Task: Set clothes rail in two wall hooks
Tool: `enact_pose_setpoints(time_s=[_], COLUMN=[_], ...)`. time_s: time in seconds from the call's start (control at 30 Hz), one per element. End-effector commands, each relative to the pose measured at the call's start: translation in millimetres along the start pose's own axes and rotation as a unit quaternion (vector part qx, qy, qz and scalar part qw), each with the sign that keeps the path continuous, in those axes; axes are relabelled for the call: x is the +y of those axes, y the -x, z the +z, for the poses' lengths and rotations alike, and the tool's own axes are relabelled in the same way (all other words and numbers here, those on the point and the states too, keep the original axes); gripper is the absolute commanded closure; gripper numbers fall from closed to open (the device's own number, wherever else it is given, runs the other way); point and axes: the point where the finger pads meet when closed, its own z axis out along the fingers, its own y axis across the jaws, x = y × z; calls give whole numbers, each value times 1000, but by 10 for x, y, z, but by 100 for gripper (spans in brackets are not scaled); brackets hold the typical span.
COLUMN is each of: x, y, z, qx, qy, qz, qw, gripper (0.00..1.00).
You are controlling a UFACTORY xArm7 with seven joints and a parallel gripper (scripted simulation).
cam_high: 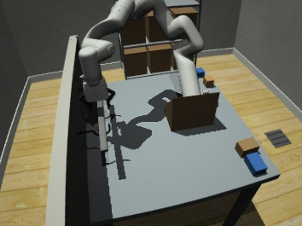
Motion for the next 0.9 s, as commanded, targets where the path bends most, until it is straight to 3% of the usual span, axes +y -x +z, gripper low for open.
enact_pose_setpoints(time_s=[0.0,0.87], x=[-9,-9], y=[10,10], z=[-22,-47], qx=[-1,-1], qy=[-2,-2], qz=[0,0], qw=[1000,1000], gripper=[19,19])
